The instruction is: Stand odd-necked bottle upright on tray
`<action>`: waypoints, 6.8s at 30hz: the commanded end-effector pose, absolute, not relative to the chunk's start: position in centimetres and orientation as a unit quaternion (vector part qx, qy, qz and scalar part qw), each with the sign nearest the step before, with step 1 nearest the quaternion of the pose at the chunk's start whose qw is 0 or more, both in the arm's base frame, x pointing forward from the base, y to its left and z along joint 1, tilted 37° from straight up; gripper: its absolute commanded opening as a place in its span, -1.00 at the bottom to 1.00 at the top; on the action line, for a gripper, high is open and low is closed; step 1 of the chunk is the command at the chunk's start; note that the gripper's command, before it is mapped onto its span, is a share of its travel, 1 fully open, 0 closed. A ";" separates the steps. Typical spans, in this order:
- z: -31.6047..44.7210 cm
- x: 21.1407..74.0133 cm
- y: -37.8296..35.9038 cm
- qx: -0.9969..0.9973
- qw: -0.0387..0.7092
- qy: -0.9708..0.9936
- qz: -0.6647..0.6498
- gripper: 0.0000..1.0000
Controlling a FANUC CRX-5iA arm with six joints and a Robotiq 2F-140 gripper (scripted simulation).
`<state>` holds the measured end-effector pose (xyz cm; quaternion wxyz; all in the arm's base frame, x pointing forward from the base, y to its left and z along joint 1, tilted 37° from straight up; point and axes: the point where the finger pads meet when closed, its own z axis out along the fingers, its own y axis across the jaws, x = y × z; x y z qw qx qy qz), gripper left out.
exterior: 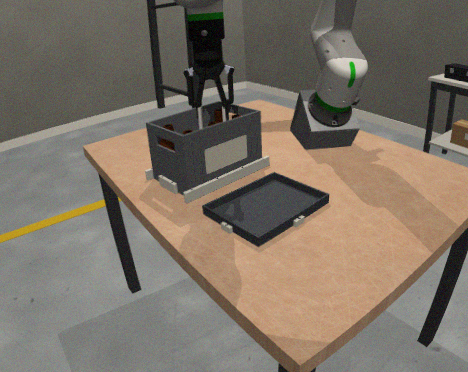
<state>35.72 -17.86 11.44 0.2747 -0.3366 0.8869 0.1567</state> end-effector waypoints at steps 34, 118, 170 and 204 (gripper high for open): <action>11.2 35.9 -17.7 -0.337 0.275 0.887 0.156 -0.12; 11.2 35.9 -17.7 -0.337 0.275 0.887 0.156 -0.12; 13.1 35.0 -18.8 -0.337 0.275 0.887 0.156 -0.12; 18.0 32.6 -21.7 -0.337 0.275 0.887 0.156 -0.80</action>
